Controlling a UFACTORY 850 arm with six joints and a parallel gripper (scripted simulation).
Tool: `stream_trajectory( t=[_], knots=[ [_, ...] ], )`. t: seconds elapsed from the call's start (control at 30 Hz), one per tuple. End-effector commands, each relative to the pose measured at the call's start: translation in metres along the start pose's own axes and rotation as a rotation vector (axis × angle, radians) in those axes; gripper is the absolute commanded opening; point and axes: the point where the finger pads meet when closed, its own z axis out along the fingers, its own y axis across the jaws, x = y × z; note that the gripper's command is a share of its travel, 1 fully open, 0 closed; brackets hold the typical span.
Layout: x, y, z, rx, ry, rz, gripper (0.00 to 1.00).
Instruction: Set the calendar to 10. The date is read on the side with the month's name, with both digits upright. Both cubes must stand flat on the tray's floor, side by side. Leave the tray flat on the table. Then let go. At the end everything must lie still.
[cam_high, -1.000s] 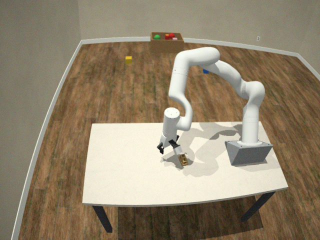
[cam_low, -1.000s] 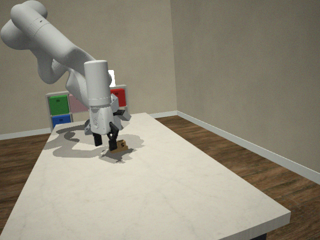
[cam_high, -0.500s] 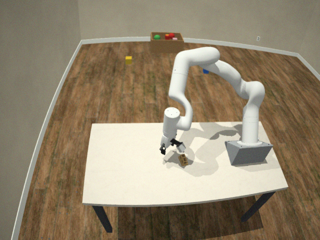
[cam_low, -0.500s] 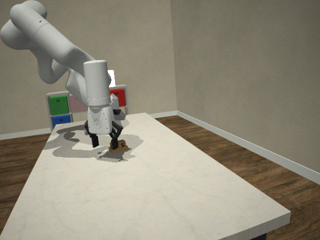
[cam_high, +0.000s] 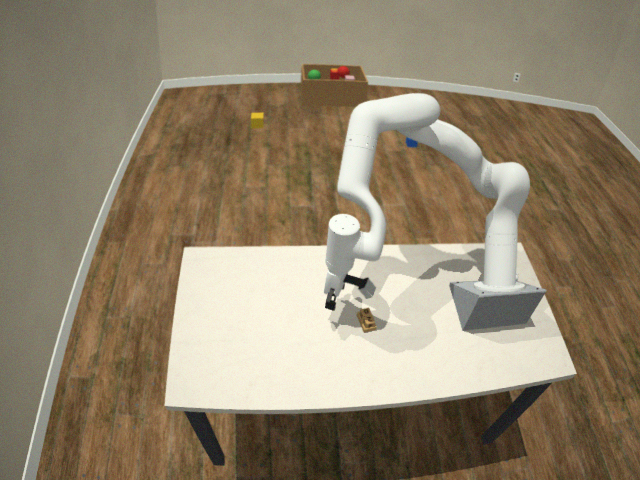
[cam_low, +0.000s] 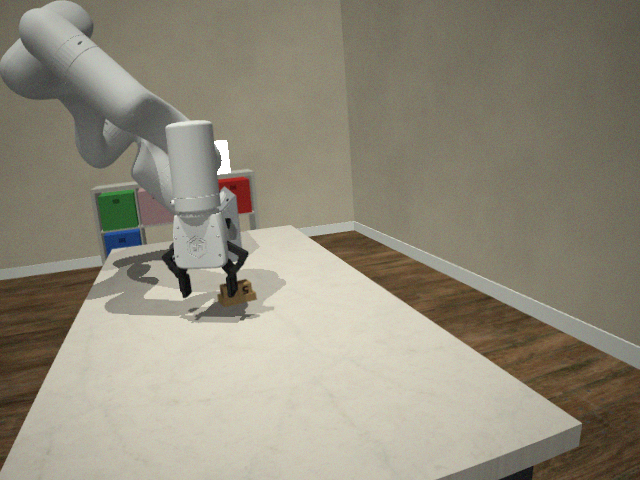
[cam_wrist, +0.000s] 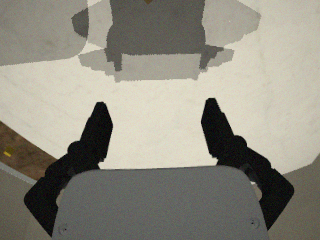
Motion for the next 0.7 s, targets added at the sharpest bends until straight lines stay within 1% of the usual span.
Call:
stream_trajectory(
  t=[0.0,0.2,0.3,0.37,0.5,0.67],
  knots=[
    [-0.0009,-0.0007,-0.0008,-0.001,0.002,-0.136,1.0],
    [-0.001,-0.0011,-0.0008,-0.001,0.002,-0.19,1.0],
    [-0.0012,-0.0019,-0.0008,-0.001,0.002,-0.294,1.0],
    [-0.0012,-0.0019,-0.0008,-0.001,0.002,-0.294,1.0],
    [-0.0014,-0.0028,-0.0008,-0.001,0.002,-0.416,1.0],
    [-0.0015,-0.003,-0.0008,-0.001,0.002,-0.452,1.0]
  ],
)
